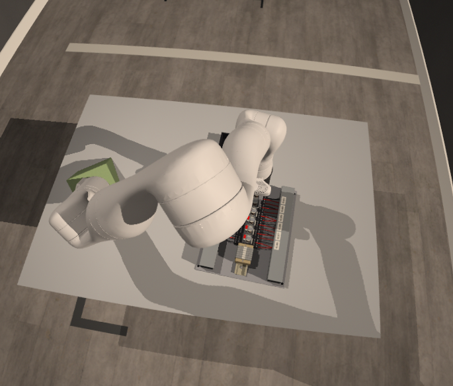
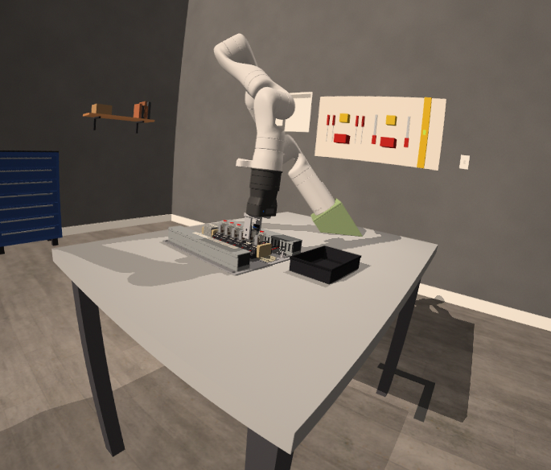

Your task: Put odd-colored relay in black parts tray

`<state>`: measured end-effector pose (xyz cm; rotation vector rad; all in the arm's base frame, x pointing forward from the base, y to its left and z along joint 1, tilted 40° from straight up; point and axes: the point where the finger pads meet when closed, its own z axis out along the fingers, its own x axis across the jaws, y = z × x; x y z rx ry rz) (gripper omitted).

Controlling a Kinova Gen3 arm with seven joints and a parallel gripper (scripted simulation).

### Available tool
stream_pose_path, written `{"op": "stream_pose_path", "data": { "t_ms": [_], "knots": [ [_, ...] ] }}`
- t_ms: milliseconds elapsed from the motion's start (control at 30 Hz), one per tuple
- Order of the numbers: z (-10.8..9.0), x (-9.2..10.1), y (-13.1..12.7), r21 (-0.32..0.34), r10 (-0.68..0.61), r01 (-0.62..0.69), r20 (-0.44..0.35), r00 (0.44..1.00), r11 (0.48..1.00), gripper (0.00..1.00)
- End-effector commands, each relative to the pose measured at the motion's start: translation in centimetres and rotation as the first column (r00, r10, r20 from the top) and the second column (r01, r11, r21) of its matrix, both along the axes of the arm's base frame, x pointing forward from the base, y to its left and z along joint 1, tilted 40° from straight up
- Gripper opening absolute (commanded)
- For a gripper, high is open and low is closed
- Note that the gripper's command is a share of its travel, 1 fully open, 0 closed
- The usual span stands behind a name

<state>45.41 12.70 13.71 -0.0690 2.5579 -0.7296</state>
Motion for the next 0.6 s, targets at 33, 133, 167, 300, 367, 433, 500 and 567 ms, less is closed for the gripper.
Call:
{"op": "stream_pose_path", "data": {
  "t_ms": [33,133,167,300,367,433,500,567],
  "knots": [
    [0.04,0.0,0.08,0.001,0.002,-0.002,0.002,1.0,1.0,0.0],
    [0.03,-0.02,0.08,0.0,0.006,-0.006,0.008,1.0,1.0,0.0],
    [0.03,-0.03,0.08,0.0,0.007,-0.007,0.011,1.0,1.0,0.0],
    [0.02,-0.05,0.08,-0.001,0.012,-0.012,0.019,1.0,1.0,0.0],
    [0.02,-0.06,0.08,-0.001,0.013,-0.013,0.021,1.0,1.0,0.0],
    [0.02,-0.07,0.08,-0.001,0.015,-0.015,0.023,1.0,1.0,0.0],
    [0.02,-0.07,0.08,-0.001,0.015,-0.015,0.024,1.0,1.0,0.0],
    [0.02,-0.07,0.08,-0.001,0.013,-0.013,0.021,1.0,1.0,0.0]
  ]
}}
